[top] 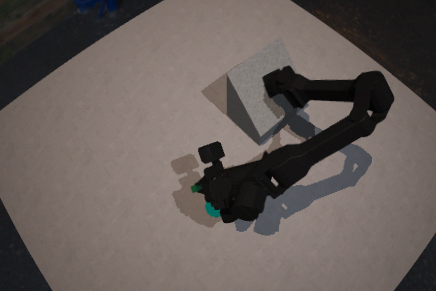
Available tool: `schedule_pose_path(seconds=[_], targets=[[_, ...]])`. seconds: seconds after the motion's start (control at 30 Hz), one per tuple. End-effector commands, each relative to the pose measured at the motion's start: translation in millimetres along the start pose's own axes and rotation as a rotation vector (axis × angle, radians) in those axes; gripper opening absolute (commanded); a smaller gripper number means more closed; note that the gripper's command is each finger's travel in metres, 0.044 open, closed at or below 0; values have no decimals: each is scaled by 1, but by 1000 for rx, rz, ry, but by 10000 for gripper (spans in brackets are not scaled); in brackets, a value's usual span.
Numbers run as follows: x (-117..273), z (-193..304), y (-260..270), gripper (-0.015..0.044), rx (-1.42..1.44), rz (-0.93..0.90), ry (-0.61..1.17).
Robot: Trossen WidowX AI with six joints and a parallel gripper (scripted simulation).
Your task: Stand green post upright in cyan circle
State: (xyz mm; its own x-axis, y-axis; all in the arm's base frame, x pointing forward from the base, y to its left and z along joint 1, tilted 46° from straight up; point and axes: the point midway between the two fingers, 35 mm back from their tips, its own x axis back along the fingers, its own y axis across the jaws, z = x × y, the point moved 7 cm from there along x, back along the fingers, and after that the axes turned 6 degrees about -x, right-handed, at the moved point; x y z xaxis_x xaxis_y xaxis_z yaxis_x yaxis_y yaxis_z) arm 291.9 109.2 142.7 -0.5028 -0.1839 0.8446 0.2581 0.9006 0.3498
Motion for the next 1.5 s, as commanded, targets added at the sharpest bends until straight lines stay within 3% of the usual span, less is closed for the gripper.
schedule_pose_path(seconds=[0.0, 1.47], targets=[[1, 2, 0, 23, -12, 2, -26], [11, 20, 5, 23, -113, -39, -292]])
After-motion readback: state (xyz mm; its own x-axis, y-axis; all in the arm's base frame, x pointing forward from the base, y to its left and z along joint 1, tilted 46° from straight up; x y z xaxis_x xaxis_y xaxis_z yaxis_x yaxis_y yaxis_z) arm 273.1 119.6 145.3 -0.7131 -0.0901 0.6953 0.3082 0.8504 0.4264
